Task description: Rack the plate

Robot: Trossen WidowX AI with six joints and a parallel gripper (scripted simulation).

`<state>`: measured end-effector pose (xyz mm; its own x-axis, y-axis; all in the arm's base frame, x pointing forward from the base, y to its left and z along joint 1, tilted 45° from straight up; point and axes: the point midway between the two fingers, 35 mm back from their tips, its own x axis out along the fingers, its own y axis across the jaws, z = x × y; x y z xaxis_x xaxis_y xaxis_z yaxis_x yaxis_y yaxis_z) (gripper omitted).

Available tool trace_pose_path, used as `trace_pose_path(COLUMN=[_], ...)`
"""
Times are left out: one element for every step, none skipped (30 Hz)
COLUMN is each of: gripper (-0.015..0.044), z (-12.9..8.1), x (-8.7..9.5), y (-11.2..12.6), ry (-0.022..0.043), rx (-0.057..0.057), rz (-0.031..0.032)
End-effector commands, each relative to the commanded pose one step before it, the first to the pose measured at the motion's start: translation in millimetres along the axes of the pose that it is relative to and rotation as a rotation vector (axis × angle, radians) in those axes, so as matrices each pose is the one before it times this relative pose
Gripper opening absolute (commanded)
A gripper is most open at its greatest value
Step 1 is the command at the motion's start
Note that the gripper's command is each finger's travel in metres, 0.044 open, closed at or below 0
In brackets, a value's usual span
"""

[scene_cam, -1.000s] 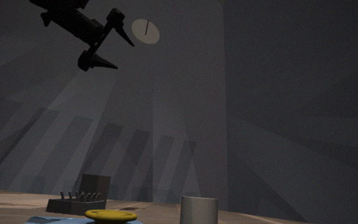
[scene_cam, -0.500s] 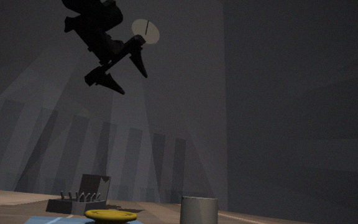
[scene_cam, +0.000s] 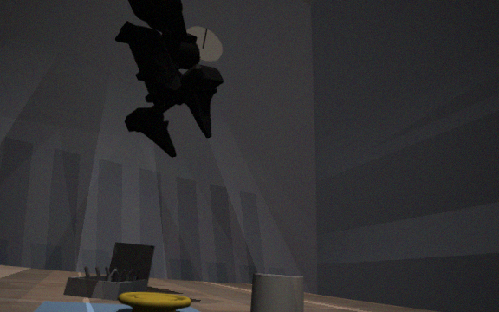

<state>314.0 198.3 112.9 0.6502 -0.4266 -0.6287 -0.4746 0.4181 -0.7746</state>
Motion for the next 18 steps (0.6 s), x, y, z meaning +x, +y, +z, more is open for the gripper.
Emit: trace_pose_path(gripper=[0.04, 0.04, 0.04, 0.04, 0.04, 0.04, 0.04, 0.04, 0.04, 0.04, 0.04, 0.04, 0.04, 0.04, 0.04, 0.04, 0.04, 0.04], z=[-19.58, -4.68, -4.6, -4.51, -4.41, -4.32, -4.21, -4.11, -4.0, -3.89, -3.77, -3.65, -3.52, -2.8, -1.63, -0.53, 0.0, 0.0], x=[9.74, 2.52, 2.48, 2.45, 2.41, 2.38, 2.35, 2.32, 2.29, 2.26, 2.24, 2.22, 2.19, 1.8, 1.09, 0.37, 0.0, 0.0], y=[-15.38, -3.95, -4.09, -4.23, -4.36, -4.49, -4.62, -4.75, -4.87, -4.99, -5.11, -5.22, -5.33, -4.48, -2.72, -0.91, 0.0, 0.0], ry=[0.12713, 0.03061, 0.03053, 0.03044, 0.03033, 0.03019, 0.03004, 0.02987, 0.02968, 0.02947, 0.02925, 0.02901, 0.02874, 0.0235, 0.01401, 0.00465, 0.0, 0.0], rx=[0.0725, 0.0159, 0.0159, 0.0159, 0.0158, 0.0158, 0.0157, 0.0157, 0.0156, 0.0155, 0.0154, 0.0153, 0.0152, 0.0124, 0.0074, 0.0025, 0.0, 0.0], rz=[-0.00954, -0.0027, -0.00333, -0.00395, -0.00457, -0.00519, -0.0058, -0.0064, -0.007, -0.0076, -0.00819, -0.00877, -0.00935, -0.00814, -0.00507, -0.00172, 0.0, 0.0])
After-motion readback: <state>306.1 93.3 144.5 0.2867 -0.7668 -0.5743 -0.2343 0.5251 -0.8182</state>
